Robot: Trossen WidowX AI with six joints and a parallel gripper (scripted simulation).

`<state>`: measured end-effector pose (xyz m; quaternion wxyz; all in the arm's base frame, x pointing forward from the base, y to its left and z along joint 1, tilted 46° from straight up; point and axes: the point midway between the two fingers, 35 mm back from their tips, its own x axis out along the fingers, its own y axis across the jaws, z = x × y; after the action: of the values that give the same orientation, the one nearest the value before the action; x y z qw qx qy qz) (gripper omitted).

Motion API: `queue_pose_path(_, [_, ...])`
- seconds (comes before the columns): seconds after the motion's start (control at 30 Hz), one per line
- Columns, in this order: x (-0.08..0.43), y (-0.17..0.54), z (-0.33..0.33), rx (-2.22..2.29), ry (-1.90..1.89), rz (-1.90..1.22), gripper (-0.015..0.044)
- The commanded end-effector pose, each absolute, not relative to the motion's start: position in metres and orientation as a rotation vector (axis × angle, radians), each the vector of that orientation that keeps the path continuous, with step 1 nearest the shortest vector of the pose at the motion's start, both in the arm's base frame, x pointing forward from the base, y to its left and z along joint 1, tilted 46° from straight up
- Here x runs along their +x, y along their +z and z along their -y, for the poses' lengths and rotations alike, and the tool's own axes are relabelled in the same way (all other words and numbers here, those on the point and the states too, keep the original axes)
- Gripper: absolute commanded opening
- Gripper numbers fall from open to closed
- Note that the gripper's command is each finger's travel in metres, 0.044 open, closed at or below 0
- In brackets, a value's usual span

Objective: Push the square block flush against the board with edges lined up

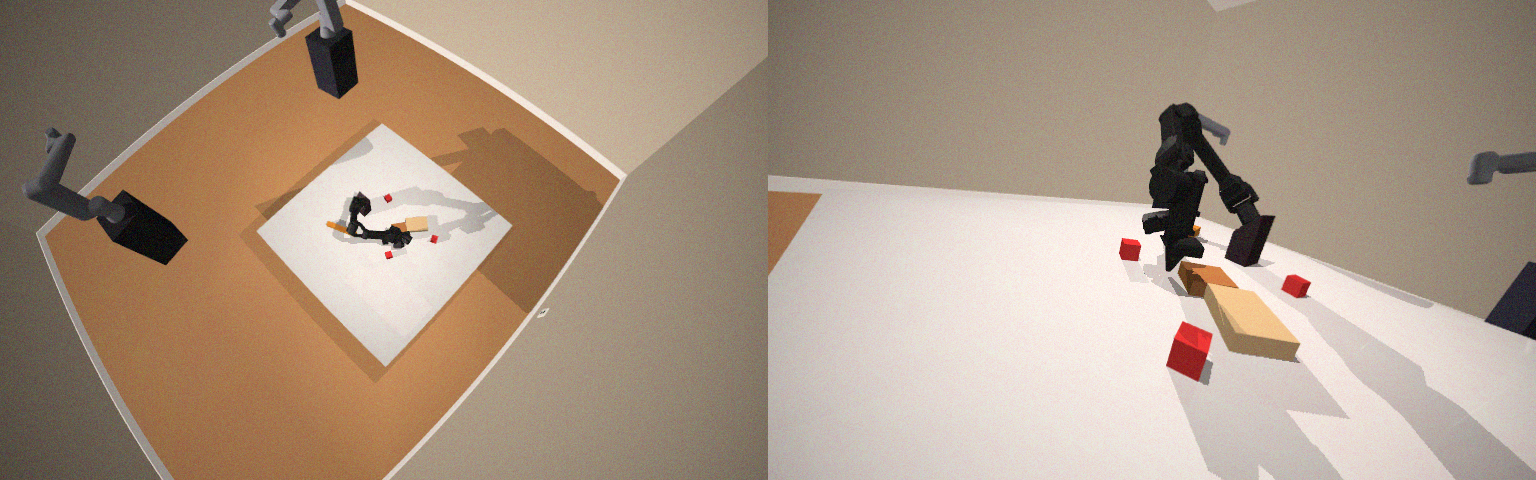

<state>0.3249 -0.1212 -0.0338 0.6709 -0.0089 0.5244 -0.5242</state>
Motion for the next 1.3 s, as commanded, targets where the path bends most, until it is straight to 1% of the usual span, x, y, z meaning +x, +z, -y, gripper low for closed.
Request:
queue_pose_path(0.0, [0.324, -0.037, 0.121, -0.024, -1.179, -1.174, 0.0000])
queue_pose_path(1.27, [0.307, -0.051, 0.105, -0.022, -1.177, -1.177, 0.0000])
